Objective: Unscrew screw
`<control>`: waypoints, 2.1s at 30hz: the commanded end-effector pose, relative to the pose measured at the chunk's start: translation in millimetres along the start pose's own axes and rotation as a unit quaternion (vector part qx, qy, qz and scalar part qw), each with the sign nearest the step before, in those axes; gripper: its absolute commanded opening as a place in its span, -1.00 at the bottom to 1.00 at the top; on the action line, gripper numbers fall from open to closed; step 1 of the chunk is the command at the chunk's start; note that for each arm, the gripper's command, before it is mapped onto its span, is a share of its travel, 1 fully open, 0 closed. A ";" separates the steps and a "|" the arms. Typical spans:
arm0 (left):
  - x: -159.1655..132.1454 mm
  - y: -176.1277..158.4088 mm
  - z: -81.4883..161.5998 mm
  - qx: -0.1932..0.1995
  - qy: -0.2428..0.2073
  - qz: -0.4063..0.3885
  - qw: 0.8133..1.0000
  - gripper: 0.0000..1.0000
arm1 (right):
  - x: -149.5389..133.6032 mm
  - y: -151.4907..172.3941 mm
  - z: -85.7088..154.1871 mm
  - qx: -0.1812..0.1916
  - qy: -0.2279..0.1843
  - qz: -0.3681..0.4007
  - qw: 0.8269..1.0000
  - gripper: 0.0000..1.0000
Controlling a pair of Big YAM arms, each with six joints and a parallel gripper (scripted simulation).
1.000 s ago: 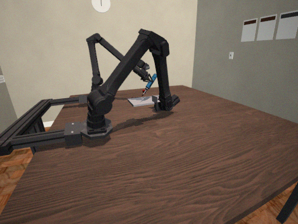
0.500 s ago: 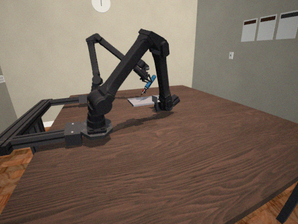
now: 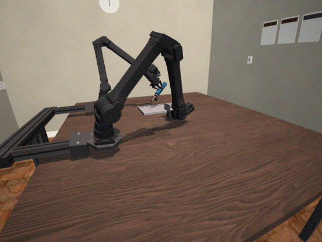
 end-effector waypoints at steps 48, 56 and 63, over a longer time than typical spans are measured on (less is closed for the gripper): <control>100.6 93.5 40.0 0.135 0.002 0.230 0.964 -0.17 | 5.6 -12.7 -0.4 -0.008 -0.003 0.012 1.000 0.17; 108.7 120.3 52.4 0.171 0.009 0.277 0.946 -0.17 | 5.6 -12.7 -0.4 -0.008 -0.003 0.012 1.000 0.17; 105.9 115.5 54.3 0.172 0.016 0.279 0.945 -0.17 | 5.6 -12.7 -0.4 -0.008 -0.003 0.012 1.000 0.17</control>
Point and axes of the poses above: on each arm, the point where the finger pads meet when closed, its own z axis back along the fingers, its own y axis across the jaws, x = y × z, the point moved 3 cm from there along z, back along the fingers, and after that the axes turned 15 degrees about z, right-handed, at the moved point
